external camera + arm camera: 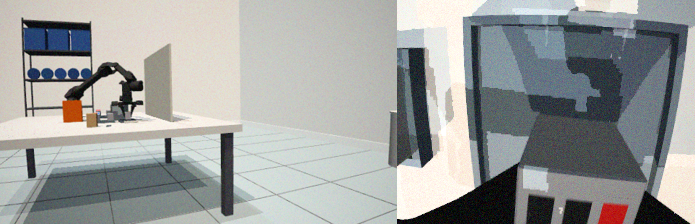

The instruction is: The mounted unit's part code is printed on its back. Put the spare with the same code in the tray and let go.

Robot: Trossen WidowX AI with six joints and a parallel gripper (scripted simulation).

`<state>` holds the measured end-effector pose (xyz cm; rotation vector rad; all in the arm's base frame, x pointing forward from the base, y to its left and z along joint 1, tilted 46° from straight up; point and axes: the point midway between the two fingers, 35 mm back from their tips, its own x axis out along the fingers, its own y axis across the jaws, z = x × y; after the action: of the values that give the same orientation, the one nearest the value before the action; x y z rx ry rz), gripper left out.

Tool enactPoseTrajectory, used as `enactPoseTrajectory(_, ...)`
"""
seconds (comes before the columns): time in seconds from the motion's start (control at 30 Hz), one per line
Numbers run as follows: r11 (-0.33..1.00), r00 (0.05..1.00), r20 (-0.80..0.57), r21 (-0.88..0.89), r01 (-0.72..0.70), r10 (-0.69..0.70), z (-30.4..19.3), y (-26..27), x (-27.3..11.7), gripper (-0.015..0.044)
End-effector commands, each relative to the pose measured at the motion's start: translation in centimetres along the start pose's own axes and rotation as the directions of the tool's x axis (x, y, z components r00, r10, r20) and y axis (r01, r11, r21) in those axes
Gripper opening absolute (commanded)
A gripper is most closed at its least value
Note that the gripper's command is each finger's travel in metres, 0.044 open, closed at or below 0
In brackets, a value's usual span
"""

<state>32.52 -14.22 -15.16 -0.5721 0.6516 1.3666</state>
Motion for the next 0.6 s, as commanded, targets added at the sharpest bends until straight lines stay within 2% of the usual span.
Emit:
enactPoseTrajectory(0.0, 1.000, 1.000, 0.000, 0.000, 0.000, 0.000, 0.0, 0.0, -0.1, 0.0236)
enactPoseTrajectory(0.27, 1.000, 1.000, 0.000, 0.000, 0.000, 0.000, 0.0, 0.0, -0.1, 0.0440)
enactPoseTrajectory(0.33, 1.000, 1.000, -0.001, 0.001, 0.001, -0.001, -0.1, -0.2, -1.2, 0.0440)
enactPoseTrajectory(0.5, 1.000, 1.000, -0.001, 0.005, 0.001, -0.001, -0.1, 0.0, -9.6, 0.0440)
enactPoseTrajectory(0.57, 1.000, 1.000, 0.000, 0.006, 0.000, 0.000, 0.0, 0.1, -10.8, 0.0440)
